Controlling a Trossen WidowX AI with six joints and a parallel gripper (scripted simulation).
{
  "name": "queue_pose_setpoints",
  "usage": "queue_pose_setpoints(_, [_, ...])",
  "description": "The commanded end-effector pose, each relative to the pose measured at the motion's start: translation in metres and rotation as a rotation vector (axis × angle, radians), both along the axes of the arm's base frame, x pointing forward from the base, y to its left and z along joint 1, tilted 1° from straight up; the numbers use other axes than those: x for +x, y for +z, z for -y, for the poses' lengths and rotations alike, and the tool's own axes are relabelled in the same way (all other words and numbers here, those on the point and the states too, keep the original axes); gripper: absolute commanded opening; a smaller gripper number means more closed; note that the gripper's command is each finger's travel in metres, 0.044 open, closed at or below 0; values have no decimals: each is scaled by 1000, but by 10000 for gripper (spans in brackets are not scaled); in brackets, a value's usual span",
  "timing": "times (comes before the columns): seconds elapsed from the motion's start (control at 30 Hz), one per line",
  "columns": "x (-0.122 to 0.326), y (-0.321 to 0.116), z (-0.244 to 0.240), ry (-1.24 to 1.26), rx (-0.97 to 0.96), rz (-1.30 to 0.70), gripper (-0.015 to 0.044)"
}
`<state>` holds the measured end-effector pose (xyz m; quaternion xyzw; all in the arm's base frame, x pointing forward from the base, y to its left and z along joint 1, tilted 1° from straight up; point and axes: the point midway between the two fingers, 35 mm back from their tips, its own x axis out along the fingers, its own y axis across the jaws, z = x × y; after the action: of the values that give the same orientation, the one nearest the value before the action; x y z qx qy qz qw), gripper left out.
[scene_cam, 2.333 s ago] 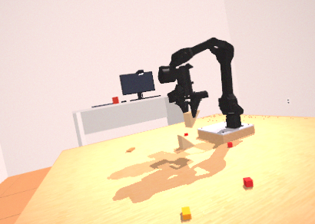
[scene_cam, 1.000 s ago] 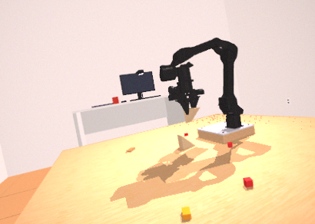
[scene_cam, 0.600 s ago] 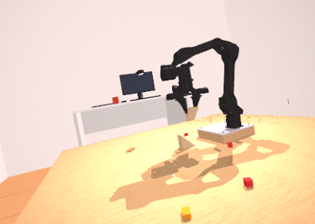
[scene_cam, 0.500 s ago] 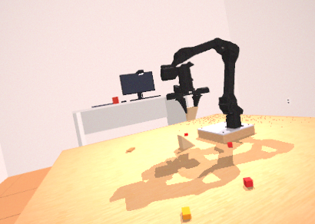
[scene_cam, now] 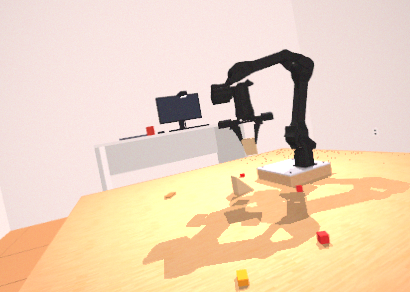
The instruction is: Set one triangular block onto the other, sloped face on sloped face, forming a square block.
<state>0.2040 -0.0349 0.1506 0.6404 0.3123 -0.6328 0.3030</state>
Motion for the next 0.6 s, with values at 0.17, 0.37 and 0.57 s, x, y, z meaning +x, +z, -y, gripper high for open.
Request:
queue_pose_setpoints(0.17, [-8, 2, 6, -307, -4, -4, 0])
queue_pose_setpoints(0.37, [-12, 4, 9, -515, -4, -7, 0])
queue_pose_setpoints(0.57, [-17, 5, 9, -723, -3, -11, 0])
